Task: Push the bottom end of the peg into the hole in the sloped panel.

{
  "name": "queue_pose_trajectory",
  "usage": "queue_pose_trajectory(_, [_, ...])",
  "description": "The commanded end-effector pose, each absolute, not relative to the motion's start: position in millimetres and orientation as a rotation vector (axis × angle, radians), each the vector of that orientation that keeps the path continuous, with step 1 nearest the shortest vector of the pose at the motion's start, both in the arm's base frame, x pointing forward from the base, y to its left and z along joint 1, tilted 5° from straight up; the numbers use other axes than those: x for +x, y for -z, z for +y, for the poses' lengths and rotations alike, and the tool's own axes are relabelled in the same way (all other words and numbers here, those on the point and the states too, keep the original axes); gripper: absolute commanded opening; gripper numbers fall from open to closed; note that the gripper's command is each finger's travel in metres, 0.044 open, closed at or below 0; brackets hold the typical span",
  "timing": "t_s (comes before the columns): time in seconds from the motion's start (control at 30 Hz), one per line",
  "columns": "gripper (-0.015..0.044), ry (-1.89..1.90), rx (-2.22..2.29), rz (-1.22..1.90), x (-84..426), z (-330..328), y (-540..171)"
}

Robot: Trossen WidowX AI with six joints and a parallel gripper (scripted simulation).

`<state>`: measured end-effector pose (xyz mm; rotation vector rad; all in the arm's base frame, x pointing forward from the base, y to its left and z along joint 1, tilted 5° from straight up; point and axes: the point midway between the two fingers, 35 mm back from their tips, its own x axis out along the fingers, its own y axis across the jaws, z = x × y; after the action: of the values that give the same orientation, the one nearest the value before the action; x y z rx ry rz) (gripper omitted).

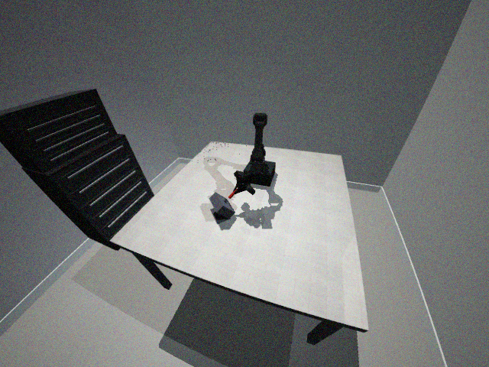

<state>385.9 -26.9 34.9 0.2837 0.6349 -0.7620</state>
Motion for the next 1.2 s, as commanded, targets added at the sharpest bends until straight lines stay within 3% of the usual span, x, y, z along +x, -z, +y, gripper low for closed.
queue_pose_trajectory(0.0, [0.0, 0.763, 0.279, 0.634, 387, -29, -31])
queue_pose_trajectory(1.17, [0.0, 0.765, 0.278, 0.629, 397, -39, -20])
